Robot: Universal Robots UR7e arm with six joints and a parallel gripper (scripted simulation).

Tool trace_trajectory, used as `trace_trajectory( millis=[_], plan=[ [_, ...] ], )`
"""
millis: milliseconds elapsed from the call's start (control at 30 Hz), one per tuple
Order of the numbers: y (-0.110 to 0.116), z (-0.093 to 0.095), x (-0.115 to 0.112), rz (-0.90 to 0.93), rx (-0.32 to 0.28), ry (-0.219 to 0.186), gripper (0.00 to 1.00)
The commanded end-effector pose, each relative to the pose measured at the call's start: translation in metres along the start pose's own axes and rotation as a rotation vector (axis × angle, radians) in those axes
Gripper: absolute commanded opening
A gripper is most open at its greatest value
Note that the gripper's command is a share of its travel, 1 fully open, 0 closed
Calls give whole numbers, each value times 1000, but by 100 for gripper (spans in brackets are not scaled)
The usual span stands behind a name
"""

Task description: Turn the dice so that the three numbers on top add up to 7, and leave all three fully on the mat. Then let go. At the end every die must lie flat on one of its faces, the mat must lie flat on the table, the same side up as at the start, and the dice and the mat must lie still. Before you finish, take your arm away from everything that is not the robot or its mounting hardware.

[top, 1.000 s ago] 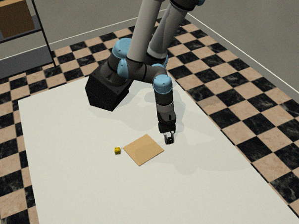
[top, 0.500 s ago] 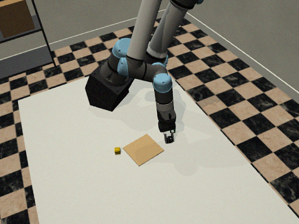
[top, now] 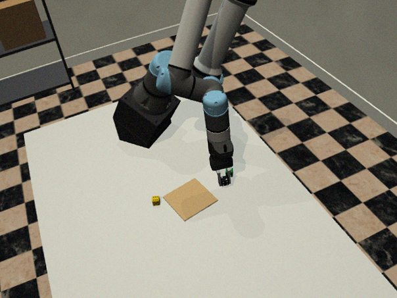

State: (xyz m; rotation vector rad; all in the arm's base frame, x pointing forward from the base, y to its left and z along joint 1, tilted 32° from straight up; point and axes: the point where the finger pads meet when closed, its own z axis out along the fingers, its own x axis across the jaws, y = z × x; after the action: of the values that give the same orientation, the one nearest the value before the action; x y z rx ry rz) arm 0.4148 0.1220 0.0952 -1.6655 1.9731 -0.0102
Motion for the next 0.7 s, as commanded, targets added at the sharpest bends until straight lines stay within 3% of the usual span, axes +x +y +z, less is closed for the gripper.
trace_trajectory(
  millis=[0, 667],
  plan=[
    [0, -14, 0, -1, -2, -1, 49],
    [0, -57, 0, -1, -2, -1, 49]
  ],
)
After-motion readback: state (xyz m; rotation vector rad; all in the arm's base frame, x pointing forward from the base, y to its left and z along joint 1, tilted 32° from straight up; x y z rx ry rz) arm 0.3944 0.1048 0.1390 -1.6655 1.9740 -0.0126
